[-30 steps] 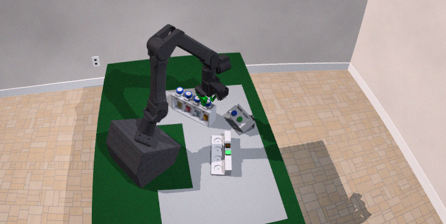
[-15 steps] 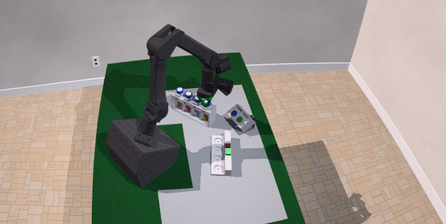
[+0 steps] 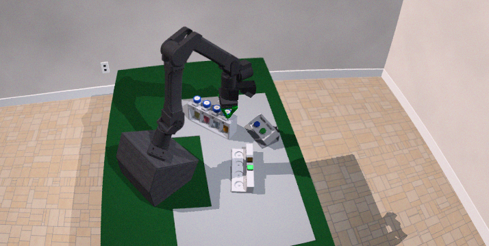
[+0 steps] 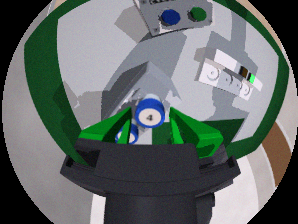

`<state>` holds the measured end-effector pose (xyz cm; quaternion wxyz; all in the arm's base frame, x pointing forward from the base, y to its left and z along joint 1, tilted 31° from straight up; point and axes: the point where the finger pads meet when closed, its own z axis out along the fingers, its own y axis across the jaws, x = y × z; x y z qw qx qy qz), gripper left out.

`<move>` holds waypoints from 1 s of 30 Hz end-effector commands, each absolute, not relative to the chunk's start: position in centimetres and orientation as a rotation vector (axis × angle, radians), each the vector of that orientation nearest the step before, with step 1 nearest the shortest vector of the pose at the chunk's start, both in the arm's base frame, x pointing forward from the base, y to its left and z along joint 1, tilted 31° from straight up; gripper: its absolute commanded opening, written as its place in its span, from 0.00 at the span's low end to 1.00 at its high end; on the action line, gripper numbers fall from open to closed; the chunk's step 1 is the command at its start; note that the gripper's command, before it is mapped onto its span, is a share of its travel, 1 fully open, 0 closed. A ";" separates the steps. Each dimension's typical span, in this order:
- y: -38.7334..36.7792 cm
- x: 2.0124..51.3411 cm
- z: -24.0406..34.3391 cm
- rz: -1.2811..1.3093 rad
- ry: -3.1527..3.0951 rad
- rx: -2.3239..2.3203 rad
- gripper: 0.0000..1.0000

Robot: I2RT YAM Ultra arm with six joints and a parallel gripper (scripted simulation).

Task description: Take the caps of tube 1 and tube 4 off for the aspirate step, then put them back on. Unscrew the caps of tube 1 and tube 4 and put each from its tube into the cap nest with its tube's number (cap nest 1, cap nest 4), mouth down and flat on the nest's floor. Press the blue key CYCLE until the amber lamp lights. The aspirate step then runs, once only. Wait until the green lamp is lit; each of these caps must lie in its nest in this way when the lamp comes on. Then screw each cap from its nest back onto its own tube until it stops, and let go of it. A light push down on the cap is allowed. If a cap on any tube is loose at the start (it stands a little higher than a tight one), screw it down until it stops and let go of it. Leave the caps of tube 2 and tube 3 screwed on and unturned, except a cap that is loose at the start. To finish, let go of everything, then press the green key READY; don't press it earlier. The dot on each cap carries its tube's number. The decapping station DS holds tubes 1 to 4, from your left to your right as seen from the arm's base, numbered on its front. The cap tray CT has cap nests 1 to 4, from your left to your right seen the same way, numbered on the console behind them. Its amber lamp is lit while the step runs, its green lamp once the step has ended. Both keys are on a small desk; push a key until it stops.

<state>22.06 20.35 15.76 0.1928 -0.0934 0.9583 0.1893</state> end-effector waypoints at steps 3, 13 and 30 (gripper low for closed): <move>20.3 22.1 16.1 0.457 2.595 -0.590 0.49; 20.4 22.1 16.1 0.337 2.415 -1.031 0.49; 20.4 22.1 16.1 0.250 2.254 -1.310 0.00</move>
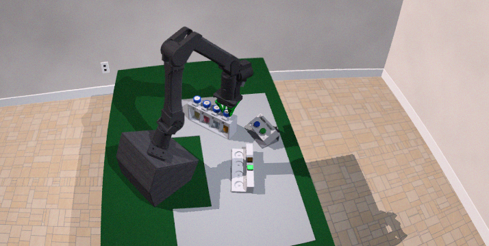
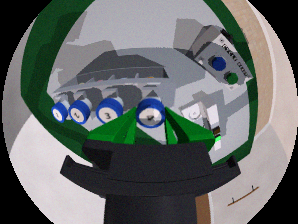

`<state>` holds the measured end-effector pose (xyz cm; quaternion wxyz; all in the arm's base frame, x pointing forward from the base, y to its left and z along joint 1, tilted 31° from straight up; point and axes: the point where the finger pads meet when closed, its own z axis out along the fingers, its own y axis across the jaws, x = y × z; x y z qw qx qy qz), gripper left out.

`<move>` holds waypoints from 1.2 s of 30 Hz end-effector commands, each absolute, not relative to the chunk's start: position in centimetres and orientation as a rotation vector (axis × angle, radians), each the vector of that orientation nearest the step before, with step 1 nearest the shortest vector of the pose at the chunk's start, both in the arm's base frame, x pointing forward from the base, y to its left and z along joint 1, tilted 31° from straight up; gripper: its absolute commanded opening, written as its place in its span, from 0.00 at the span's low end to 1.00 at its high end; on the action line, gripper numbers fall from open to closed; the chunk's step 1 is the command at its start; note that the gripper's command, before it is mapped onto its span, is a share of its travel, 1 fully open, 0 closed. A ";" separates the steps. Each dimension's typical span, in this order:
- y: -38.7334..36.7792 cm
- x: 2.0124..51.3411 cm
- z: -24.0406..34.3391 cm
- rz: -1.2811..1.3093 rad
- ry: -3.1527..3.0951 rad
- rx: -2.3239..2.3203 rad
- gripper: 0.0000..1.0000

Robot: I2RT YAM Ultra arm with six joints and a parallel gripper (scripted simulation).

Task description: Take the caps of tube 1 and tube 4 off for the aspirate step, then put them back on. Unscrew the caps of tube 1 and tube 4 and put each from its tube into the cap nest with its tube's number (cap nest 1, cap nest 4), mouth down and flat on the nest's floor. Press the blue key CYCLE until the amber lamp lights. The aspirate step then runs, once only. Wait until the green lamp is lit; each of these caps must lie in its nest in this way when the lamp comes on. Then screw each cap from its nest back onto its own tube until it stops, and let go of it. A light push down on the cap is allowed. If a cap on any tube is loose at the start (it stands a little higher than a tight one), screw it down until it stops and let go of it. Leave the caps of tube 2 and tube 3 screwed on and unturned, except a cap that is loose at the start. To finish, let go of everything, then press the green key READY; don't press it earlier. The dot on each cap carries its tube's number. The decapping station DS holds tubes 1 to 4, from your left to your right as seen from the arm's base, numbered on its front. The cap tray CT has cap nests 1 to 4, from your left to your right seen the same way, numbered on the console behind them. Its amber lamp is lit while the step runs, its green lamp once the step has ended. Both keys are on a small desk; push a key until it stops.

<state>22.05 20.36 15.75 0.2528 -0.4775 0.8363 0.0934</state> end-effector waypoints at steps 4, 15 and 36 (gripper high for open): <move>20.4 22.1 16.1 0.250 2.254 -1.310 0.00; 20.4 22.1 16.1 0.321 2.387 -1.084 0.00; 20.4 22.1 16.1 0.481 2.624 -0.493 0.00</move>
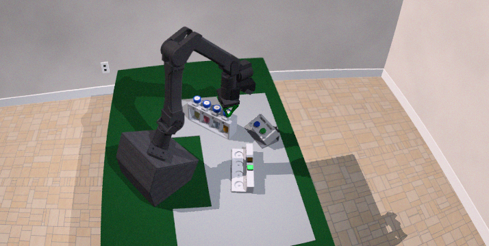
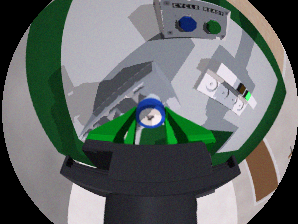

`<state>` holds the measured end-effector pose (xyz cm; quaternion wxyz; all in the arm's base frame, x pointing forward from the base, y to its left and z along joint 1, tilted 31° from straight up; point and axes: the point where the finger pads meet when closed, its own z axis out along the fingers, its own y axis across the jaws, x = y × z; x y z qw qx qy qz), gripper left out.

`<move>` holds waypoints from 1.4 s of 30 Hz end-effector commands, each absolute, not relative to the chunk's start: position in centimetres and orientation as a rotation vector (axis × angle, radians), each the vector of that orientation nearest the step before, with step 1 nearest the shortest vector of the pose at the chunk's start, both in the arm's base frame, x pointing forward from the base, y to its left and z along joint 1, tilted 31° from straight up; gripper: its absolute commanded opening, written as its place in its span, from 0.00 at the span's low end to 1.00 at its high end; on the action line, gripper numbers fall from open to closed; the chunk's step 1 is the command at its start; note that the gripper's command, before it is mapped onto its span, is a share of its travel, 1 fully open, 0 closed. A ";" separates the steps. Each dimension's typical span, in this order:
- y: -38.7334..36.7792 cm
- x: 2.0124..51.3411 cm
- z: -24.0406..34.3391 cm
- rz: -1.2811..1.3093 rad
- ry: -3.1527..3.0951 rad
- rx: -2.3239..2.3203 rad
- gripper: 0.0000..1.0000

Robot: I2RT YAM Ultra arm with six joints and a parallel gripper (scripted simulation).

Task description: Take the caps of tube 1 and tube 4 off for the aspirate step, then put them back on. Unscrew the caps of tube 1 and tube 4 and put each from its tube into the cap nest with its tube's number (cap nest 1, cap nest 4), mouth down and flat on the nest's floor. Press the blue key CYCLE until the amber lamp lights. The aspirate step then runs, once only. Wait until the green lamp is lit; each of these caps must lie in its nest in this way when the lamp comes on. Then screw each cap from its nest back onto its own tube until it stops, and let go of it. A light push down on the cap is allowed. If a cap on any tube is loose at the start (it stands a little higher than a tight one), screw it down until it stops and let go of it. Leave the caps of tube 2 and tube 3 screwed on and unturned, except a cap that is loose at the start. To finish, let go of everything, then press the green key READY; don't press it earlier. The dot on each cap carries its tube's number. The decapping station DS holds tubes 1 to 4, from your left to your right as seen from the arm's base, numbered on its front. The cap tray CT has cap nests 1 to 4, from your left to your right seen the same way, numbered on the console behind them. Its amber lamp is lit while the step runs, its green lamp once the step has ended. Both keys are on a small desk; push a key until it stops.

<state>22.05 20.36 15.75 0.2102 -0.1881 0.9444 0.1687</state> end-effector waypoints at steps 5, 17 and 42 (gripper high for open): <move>20.4 22.1 16.1 0.481 2.624 -0.493 0.49; 20.4 22.1 16.1 0.429 2.559 -0.697 0.49; 20.4 22.1 16.1 0.232 2.217 -1.367 0.00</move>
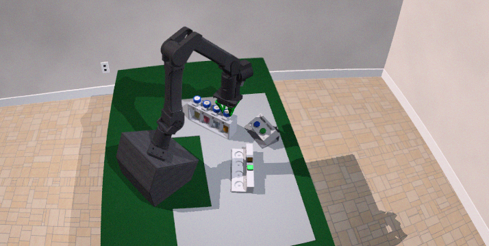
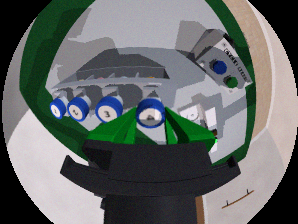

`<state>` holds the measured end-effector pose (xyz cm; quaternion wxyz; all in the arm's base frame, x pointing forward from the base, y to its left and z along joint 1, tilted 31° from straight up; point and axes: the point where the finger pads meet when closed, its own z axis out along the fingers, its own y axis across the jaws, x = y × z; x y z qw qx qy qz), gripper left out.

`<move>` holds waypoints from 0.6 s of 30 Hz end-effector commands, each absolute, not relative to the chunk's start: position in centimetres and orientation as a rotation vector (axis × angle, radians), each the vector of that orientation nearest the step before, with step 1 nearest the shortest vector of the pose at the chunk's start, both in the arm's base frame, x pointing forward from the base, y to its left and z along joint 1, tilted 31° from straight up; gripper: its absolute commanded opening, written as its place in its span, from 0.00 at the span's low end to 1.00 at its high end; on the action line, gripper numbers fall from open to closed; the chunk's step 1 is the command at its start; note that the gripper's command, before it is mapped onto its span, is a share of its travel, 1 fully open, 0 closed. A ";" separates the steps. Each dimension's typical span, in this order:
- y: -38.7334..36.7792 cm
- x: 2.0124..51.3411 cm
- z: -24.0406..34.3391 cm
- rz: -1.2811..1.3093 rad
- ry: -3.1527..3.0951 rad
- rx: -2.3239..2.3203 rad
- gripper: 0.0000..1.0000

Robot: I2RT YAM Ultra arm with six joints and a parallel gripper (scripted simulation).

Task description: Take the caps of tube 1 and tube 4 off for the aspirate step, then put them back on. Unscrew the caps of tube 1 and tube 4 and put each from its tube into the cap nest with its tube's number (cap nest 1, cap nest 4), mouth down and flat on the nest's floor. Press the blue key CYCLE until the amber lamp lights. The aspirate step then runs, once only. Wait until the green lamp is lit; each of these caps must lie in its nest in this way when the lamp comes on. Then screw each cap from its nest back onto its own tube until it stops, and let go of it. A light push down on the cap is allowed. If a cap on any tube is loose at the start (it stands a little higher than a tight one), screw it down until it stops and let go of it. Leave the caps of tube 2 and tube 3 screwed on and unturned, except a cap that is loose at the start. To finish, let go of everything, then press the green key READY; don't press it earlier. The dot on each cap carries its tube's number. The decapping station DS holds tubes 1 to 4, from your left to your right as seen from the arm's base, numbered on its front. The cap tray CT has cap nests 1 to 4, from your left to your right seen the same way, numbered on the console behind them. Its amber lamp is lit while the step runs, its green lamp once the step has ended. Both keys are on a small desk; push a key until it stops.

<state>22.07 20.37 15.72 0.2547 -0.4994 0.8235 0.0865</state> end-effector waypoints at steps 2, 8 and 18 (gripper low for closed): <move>20.4 22.1 16.1 0.232 2.217 -1.367 0.00; 20.4 22.1 16.1 0.232 2.217 -1.367 0.00; 20.5 22.2 16.0 0.314 2.375 -1.106 0.00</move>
